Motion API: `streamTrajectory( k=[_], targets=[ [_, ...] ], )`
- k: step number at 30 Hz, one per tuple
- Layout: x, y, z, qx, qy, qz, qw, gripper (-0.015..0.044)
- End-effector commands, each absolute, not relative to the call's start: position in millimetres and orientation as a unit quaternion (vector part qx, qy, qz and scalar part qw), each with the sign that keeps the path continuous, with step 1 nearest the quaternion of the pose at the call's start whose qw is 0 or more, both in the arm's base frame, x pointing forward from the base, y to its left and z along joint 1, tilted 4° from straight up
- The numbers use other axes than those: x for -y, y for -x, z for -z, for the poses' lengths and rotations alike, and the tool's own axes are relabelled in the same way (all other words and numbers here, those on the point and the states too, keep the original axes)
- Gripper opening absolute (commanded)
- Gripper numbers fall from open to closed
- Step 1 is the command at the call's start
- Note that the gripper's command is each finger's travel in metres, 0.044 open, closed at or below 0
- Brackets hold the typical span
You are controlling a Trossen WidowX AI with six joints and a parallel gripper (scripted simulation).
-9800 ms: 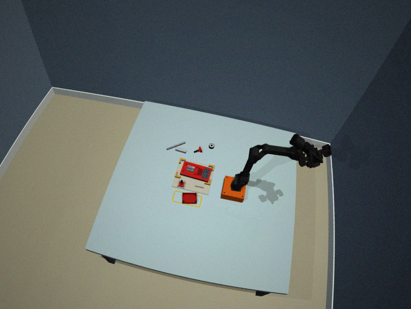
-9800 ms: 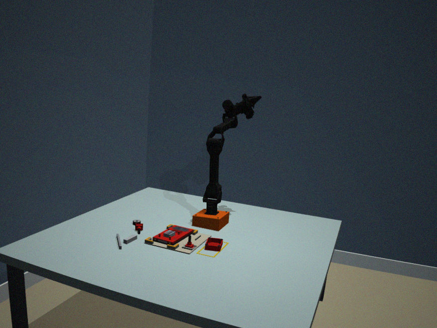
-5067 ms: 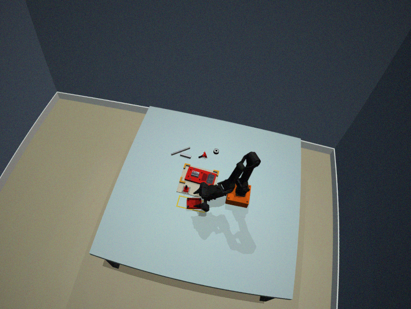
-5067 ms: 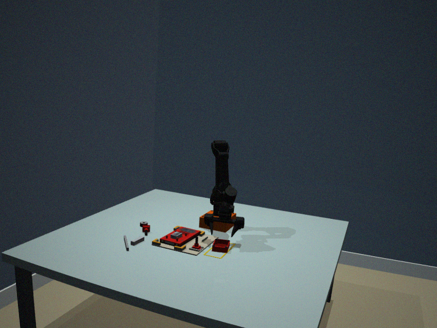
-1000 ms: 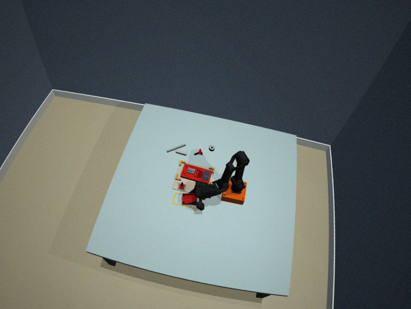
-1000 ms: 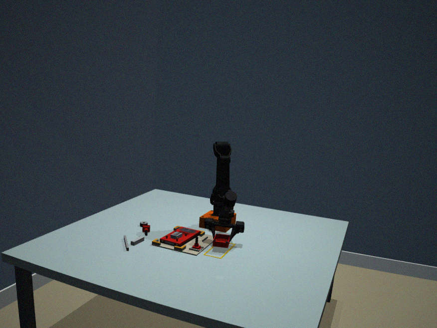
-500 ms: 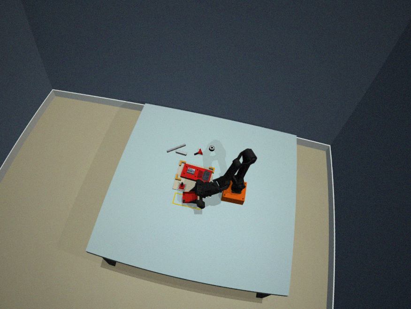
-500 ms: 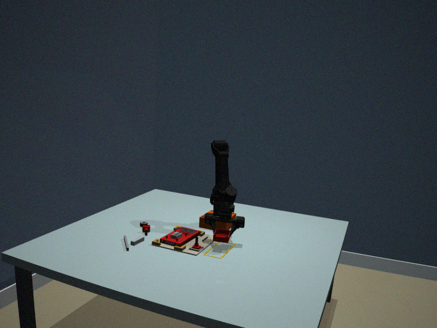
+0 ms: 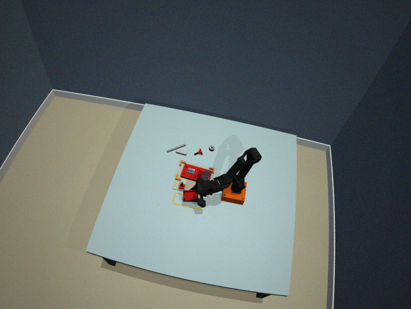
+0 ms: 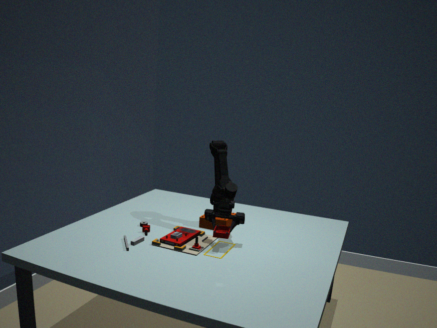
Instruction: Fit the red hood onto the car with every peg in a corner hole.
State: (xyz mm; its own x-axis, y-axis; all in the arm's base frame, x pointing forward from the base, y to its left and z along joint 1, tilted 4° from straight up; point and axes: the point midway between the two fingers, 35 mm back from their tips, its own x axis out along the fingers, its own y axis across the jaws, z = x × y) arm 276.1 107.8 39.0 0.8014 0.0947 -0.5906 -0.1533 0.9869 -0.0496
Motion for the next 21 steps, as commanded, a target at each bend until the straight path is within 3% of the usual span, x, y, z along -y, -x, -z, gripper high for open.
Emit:
streamTrajectory(
  k=[1,21],
  targets=[
    [-107.8,-276.9,-43.3,-0.303,0.043,-0.064,0.95,0.0],
    [-107.9,-276.1,-40.0,-0.285,0.227,-0.121,0.923,0.0]
  ],
)
